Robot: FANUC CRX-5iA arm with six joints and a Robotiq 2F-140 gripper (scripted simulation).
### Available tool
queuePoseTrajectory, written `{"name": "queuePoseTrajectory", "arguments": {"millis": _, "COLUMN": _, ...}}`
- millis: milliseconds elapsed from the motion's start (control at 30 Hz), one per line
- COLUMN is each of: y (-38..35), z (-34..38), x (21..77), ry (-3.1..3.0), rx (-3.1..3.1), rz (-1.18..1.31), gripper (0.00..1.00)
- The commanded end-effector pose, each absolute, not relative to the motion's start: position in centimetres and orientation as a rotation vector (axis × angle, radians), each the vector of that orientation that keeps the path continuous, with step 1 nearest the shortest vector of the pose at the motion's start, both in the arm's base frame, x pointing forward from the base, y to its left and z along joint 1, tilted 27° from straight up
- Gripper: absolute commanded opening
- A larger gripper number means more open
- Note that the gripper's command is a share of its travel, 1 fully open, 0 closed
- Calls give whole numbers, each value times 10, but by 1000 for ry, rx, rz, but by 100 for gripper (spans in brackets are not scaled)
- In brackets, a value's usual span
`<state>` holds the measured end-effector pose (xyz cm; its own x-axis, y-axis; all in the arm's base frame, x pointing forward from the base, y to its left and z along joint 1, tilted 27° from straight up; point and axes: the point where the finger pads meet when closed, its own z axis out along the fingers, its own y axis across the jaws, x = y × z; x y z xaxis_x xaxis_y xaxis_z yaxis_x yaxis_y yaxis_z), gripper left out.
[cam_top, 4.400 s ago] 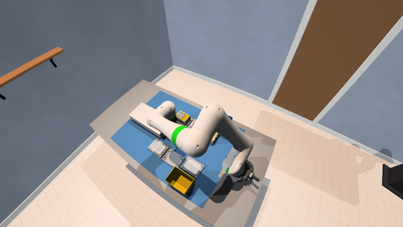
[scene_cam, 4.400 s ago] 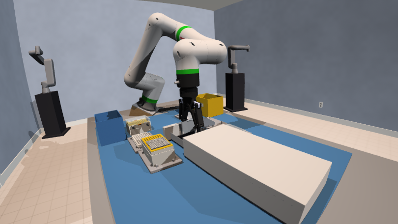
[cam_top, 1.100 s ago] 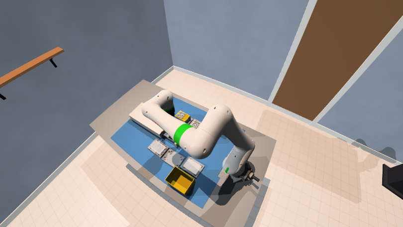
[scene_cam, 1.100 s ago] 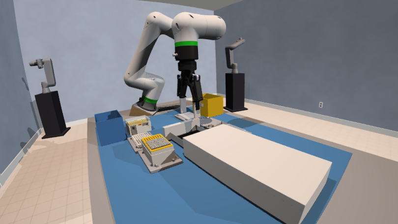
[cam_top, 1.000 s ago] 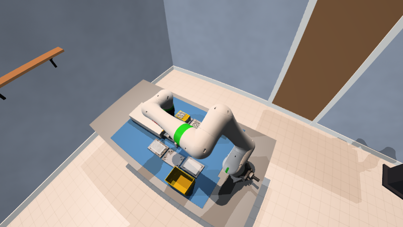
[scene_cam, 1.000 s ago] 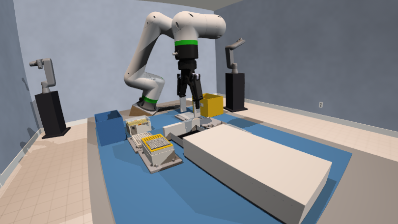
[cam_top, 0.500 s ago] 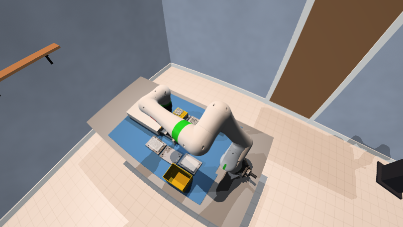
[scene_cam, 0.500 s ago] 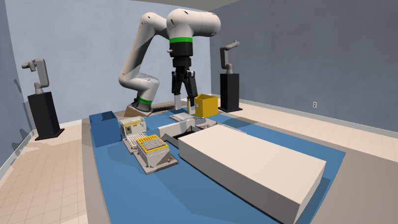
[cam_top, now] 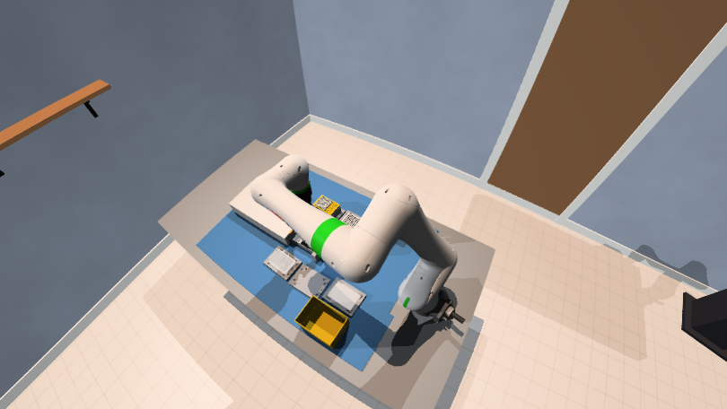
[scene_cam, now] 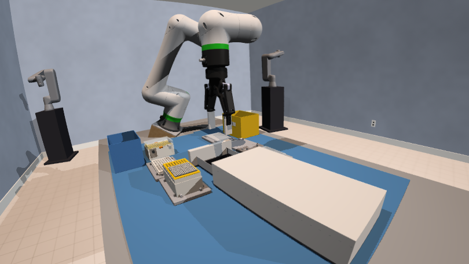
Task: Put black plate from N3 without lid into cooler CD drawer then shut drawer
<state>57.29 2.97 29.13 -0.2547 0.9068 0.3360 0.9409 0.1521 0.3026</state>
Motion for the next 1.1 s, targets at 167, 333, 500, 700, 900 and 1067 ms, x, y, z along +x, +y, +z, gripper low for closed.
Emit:
{"name": "queuePoseTrajectory", "arguments": {"millis": 167, "y": 30, "z": 292, "x": 573, "ry": -2327, "rx": -1871, "rz": -705, "gripper": 66}}
{"name": "queuePoseTrajectory", "arguments": {"millis": 333, "y": 30, "z": 292, "x": 573, "ry": -2327, "rx": -1871, "rz": -705, "gripper": 66}}
{"name": "queuePoseTrajectory", "arguments": {"millis": 500, "y": 30, "z": 292, "x": 573, "ry": -2327, "rx": -1871, "rz": -705, "gripper": 66}}
{"name": "queuePoseTrajectory", "arguments": {"millis": 700, "y": 29, "z": 286, "x": 563, "ry": -2327, "rx": -1871, "rz": -705, "gripper": 65}}
{"name": "queuePoseTrajectory", "arguments": {"millis": 900, "y": 28, "z": 278, "x": 549, "ry": -2327, "rx": -1871, "rz": -705, "gripper": 63}}
{"name": "queuePoseTrajectory", "arguments": {"millis": 1067, "y": 27, "z": 268, "x": 532, "ry": -2327, "rx": -1871, "rz": -705, "gripper": 61}}
